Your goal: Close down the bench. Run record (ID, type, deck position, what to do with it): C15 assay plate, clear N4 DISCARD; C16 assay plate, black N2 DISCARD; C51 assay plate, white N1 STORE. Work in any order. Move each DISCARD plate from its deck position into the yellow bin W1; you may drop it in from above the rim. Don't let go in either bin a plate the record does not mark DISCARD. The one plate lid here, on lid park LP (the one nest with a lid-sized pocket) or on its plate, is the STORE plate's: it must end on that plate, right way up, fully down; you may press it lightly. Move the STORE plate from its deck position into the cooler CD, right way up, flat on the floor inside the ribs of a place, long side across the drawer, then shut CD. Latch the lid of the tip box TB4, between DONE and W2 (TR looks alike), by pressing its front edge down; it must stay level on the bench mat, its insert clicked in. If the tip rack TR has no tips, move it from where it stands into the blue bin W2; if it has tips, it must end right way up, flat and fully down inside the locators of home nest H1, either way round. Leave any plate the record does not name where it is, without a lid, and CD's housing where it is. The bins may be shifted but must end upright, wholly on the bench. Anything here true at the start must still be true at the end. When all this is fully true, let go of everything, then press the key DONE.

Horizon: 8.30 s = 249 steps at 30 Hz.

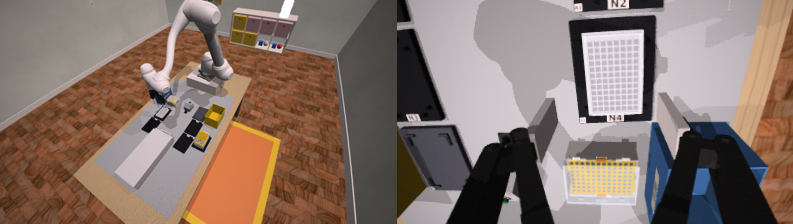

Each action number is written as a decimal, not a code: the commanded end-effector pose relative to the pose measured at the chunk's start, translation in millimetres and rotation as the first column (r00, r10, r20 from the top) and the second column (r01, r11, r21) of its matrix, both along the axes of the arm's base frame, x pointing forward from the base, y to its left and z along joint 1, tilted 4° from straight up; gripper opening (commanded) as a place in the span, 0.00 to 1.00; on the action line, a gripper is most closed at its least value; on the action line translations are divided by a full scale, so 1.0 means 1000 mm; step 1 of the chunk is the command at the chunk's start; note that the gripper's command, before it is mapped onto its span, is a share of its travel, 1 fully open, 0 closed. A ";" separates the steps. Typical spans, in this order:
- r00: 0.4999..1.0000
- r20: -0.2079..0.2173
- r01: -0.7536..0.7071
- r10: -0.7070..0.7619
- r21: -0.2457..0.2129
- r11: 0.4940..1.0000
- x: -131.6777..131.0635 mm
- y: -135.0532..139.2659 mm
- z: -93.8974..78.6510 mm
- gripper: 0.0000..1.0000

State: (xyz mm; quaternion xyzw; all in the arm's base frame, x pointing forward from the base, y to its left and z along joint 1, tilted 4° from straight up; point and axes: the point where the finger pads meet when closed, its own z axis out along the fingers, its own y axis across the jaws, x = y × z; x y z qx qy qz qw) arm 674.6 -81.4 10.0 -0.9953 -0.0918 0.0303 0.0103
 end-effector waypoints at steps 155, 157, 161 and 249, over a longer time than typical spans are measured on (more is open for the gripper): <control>1.000 0.003 0.002 -0.002 -0.002 1.000 -0.010 -0.011 -0.087 0.66; 1.000 0.003 0.002 -0.002 -0.002 1.000 -0.010 -0.011 -0.089 0.66; 1.000 0.003 0.002 -0.002 -0.002 1.000 -0.010 -0.011 -0.092 0.66; 1.000 0.003 0.002 -0.002 -0.002 1.000 -0.012 -0.010 -0.127 0.66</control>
